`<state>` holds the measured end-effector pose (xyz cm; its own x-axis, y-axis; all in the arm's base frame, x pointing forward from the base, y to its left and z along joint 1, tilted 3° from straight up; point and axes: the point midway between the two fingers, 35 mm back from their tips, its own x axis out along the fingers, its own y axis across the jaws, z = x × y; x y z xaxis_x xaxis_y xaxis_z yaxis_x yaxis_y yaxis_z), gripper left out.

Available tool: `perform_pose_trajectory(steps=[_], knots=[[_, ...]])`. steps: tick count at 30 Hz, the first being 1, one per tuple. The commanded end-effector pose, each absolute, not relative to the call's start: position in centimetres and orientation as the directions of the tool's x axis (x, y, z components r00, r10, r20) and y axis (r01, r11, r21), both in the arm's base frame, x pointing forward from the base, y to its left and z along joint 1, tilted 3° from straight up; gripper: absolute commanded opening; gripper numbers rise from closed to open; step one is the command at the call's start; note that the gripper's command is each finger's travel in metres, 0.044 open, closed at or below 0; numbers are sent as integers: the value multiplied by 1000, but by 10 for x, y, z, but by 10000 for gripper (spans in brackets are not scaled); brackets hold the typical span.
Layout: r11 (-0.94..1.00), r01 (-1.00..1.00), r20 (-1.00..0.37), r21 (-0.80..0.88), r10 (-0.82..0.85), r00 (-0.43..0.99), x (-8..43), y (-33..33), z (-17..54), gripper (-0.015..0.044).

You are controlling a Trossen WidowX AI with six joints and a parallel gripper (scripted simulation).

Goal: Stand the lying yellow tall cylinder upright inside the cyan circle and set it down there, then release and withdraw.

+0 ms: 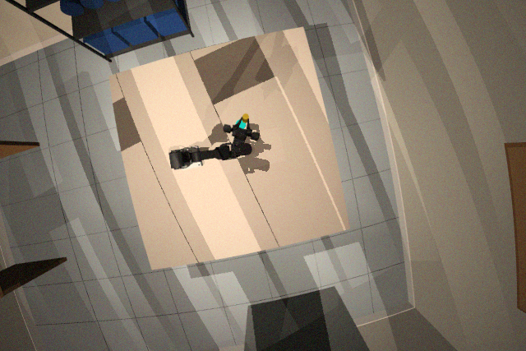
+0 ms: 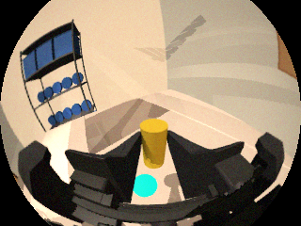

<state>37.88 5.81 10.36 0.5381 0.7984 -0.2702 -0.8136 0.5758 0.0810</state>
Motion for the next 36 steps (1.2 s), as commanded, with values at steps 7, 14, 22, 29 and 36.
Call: perform_pose_trajectory(steps=[7, 14, 22, 29, 36], knots=[[557, -828, -224, 67, 817, 532, 369, 56, 107, 105], [544, -838, -194, 54, 828, 525, 362, 55, 109, 105], [527, -849, -161, 38, 842, 516, 353, 53, 112, 105], [512, -859, -134, 22, 853, 505, 345, 52, 114, 105], [500, -866, -114, 9, 861, 496, 338, 52, 115, 105]])
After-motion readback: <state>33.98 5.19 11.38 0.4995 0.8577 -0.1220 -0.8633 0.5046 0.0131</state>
